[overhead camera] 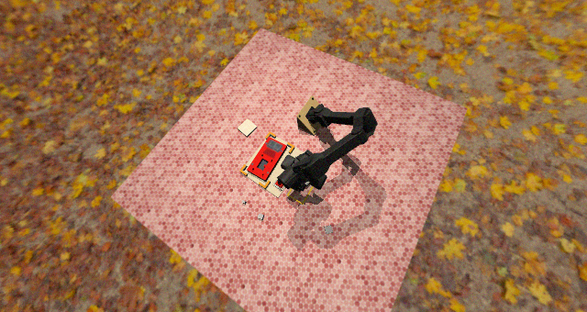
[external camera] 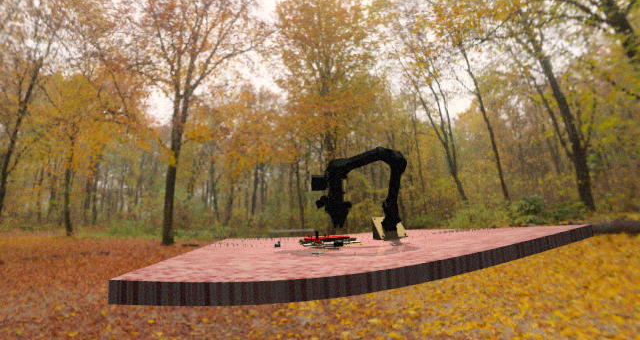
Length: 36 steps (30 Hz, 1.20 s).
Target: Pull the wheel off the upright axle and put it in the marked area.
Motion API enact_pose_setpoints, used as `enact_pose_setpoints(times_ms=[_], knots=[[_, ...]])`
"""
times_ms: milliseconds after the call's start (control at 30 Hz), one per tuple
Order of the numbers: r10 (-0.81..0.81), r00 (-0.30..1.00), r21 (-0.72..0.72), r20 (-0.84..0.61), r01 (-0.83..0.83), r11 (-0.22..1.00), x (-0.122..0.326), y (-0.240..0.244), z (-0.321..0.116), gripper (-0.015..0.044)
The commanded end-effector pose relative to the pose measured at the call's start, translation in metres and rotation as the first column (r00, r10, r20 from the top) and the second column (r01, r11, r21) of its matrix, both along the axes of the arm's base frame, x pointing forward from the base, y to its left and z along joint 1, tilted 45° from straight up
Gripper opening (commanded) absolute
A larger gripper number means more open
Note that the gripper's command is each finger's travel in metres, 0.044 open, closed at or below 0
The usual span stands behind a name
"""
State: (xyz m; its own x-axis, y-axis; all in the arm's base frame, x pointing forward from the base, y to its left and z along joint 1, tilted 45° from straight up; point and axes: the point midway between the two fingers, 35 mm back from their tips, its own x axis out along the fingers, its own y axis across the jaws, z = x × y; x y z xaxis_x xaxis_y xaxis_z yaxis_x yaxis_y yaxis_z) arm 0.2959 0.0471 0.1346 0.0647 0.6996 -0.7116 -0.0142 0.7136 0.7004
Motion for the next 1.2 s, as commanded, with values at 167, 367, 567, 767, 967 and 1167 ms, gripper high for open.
enact_pose_setpoints(times_ms=[167,367,567,767,967,1167], knots=[[0.003,1.0,-0.001,-0.015,-0.003,1.0,-0.078,-0.052,0.005,0.044],[0.003,1.0,-0.001,-0.015,-0.003,1.0,-0.078,-0.052,0.005,0.044],[0.003,1.0,-0.001,-0.015,-0.003,1.0,-0.078,-0.052,0.005,0.044],[0.003,1.0,-0.001,-0.015,-0.003,1.0,-0.078,-0.052,0.005,0.044],[0.003,1.0,-0.001,-0.015,-0.003,1.0,-0.078,-0.052,0.005,0.044],[0.003,1.0,-0.001,-0.015,-0.003,1.0,-0.078,-0.052,0.005,0.044]])
